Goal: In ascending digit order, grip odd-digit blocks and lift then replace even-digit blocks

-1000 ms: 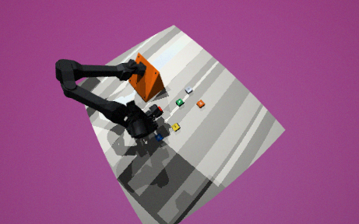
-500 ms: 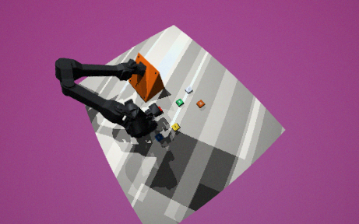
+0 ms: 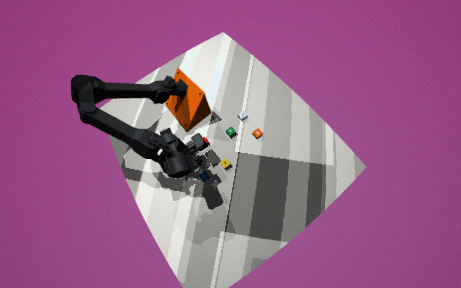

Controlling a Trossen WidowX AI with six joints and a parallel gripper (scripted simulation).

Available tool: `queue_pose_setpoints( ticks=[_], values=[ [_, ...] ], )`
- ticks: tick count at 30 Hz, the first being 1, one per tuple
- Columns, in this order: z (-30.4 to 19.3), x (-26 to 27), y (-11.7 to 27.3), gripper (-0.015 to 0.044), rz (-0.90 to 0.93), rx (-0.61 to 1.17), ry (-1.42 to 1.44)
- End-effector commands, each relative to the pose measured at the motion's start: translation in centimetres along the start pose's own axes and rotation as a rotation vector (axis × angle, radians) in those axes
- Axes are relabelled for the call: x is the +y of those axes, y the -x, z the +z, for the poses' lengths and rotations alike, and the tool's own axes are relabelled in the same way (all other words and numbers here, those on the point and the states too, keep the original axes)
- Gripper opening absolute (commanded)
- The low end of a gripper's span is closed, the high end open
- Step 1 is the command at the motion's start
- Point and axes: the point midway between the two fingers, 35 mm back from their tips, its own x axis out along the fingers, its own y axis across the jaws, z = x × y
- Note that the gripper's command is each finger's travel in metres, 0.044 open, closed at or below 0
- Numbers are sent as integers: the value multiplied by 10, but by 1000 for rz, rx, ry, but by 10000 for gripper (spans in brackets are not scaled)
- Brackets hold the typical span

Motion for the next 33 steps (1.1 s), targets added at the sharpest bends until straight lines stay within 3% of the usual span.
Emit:
queue_pose_setpoints(
  ticks=[1, 17, 27, 33],
  values=[
    [-1, 0, -5, 120, -2, 4, 5],
    [-1, 0, -12, 120, -2, 4, 5],
    [-1, 0, -12, 382, -2, 4, 5],
    [0, 0, 6, 400, 0, 4, 4]
  ],
)
